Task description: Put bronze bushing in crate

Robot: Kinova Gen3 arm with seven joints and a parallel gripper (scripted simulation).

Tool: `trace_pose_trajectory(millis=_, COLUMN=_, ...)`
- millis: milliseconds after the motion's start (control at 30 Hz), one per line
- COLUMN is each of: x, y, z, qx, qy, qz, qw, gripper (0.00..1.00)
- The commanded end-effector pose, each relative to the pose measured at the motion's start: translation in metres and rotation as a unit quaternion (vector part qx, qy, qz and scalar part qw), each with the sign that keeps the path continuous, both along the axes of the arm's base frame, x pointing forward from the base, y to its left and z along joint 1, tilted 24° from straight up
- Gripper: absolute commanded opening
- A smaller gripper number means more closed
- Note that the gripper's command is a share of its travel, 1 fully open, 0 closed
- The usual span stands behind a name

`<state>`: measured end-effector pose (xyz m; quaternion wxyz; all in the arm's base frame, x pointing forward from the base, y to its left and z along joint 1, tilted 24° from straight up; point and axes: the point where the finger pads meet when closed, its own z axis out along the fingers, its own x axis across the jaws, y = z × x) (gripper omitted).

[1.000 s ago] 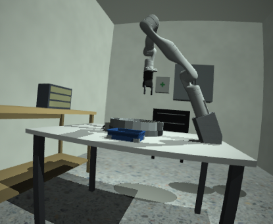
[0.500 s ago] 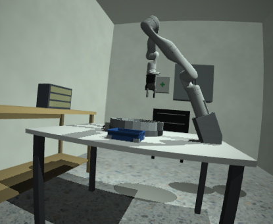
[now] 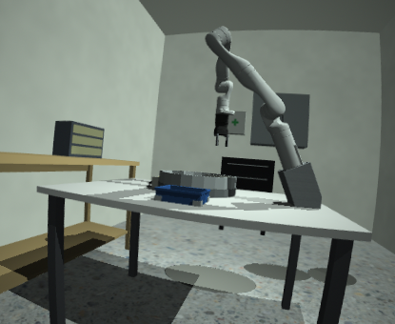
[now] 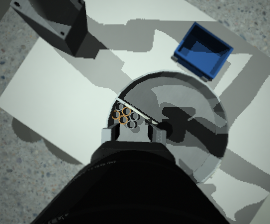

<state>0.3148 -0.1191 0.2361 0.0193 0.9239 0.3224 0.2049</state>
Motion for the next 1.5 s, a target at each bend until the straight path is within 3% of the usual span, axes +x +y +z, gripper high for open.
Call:
trace_pose_trajectory(millis=0, x=-0.001, y=-0.005, z=0.001, qx=0.002, qy=-0.002, qz=-0.007, qw=1.0, gripper=1.0)
trace_pose_trajectory(millis=167, x=-0.002, y=-0.043, z=-0.031, qx=0.0, qy=-0.001, qz=-0.001, qw=1.0, gripper=1.0)
trace_pose_trajectory(millis=1467, x=-0.004, y=-0.048, z=-0.031, qx=0.004, qy=-0.004, qz=-0.01, qw=1.0, gripper=1.0)
